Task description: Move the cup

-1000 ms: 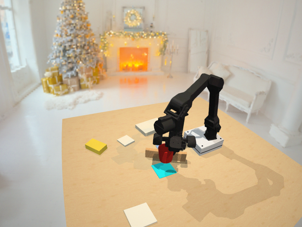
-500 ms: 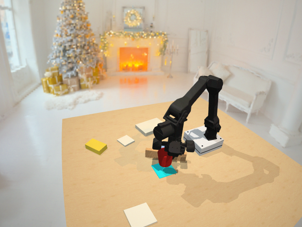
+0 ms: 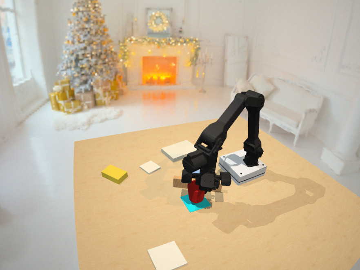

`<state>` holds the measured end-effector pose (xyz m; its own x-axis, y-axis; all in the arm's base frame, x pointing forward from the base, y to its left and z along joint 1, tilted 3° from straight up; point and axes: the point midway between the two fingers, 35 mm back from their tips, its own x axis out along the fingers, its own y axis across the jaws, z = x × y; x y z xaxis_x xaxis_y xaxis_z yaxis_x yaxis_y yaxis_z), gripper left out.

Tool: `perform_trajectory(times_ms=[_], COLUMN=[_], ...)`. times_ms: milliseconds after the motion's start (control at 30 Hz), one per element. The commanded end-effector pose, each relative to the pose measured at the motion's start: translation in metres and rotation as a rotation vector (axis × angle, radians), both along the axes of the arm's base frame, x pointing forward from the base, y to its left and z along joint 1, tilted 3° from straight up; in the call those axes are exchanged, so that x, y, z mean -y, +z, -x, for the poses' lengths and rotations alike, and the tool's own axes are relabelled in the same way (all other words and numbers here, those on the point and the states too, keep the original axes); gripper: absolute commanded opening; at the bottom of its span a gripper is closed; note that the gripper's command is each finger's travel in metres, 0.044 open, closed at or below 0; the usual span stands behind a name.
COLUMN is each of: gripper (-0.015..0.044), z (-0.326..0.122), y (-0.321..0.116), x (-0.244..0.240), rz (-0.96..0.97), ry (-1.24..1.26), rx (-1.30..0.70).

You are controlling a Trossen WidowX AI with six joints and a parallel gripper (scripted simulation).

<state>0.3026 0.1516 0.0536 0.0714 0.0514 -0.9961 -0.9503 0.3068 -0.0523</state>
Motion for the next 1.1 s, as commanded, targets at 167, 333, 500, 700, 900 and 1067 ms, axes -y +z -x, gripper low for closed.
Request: perform_trajectory(times_ms=[167, 333, 500, 700, 900, 1067], gripper=[0.0, 0.0, 0.0, 0.0026, 0.0128, 0.0128], z=[0.0019, 0.0004, 0.0004, 0.0004, 0.0004, 0.0004], y=[-0.0156, -0.0126, -0.0126, -0.0126, -0.0126, -0.0118], x=[0.0013, 0.0, 0.0, 0.0, 0.0, 0.0], rz=[0.006, 0.001, 0.001, 0.001, 0.001, 0.001], ry=[-0.004, 0.0, 0.0, 0.0, 0.0, 0.0], rx=[-0.005, -0.002, -0.002, -0.002, -0.002, -0.002])
